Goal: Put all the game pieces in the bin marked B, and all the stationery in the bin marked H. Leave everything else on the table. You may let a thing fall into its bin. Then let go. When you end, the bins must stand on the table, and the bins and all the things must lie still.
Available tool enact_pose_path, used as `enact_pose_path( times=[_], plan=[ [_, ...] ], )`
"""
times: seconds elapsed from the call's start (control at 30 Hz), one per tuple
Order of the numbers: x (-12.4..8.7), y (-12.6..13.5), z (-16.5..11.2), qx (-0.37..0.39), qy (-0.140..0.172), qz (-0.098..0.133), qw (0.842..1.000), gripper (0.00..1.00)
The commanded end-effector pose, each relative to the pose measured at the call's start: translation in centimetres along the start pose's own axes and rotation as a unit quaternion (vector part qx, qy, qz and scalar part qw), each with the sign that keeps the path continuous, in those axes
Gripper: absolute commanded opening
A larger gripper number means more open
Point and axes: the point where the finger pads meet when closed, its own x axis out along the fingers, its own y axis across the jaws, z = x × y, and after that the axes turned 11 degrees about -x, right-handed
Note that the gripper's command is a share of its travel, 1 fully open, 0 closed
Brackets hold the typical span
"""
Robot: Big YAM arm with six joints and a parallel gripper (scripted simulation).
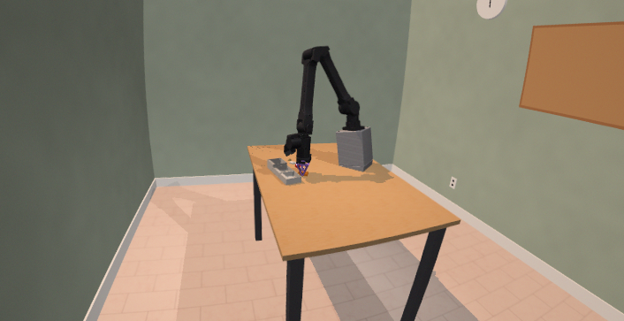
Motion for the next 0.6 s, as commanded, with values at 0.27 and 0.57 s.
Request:
enact_pose_path(
  times=[0.27,0.57],
  plan=[
    [0.71,-0.25,-0.09,-0.001,0.002,0.0,1.0,0.34],
    [0.77,-0.52,-0.51,-0.001,0.005,-0.002,1.0,0.34]
  ],
)
